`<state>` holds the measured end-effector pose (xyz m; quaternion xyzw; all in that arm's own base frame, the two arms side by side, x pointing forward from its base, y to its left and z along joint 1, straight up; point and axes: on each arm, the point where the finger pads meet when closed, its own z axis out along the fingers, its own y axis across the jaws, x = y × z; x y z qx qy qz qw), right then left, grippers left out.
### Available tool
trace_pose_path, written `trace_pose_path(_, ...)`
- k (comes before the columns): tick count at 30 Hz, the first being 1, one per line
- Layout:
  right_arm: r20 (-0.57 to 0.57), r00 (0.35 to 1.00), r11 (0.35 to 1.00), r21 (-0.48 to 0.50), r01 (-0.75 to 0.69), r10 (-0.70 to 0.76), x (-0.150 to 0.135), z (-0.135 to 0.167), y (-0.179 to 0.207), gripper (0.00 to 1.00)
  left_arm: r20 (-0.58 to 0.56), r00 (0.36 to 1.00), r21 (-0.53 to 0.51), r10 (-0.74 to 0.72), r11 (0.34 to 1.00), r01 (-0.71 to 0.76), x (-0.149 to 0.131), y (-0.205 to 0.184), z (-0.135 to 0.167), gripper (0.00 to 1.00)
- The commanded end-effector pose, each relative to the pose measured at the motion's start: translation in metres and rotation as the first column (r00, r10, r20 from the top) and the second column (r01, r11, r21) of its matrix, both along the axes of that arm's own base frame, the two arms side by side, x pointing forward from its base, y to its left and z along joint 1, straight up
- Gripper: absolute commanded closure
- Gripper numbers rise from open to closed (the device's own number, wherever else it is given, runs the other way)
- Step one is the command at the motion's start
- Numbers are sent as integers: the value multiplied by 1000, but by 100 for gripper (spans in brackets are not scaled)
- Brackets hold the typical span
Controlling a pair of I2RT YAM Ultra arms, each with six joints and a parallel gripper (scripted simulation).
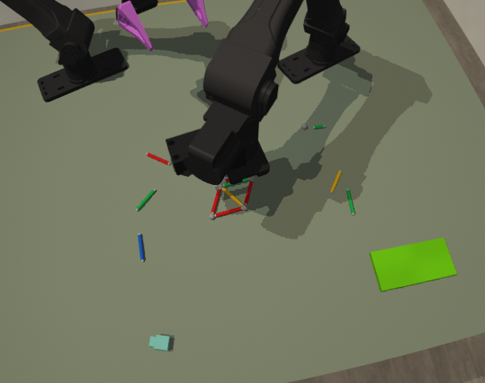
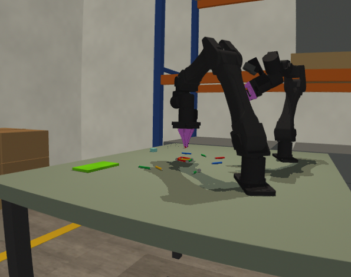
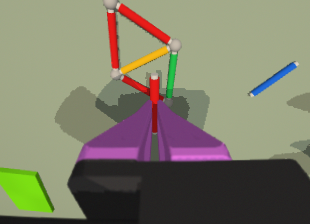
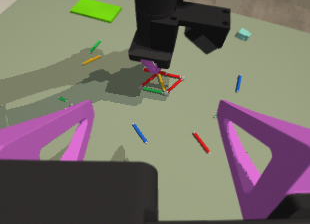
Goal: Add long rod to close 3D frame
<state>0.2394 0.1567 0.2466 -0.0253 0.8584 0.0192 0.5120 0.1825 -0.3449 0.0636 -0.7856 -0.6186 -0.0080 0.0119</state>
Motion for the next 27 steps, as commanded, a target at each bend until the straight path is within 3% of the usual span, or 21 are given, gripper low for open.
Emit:
trace_pose_path(1, 12, 1000, 1000, 2, 4, -4, 0, 7, 0, 0, 18, 995, -48, 94, 995, -93, 1, -12, 17, 100)
trace_pose_path(14, 12, 1000, 1000, 2, 4, -4, 0, 7, 0, 0, 5, 962, -40, 271, 962, -271, -2, -9, 19, 100)
trace_pose_path(27, 12, 1000, 1000, 2, 4, -4, 0, 7, 0, 0, 2, 870, -39, 493, 870, -492, -2, -9, 20, 100)
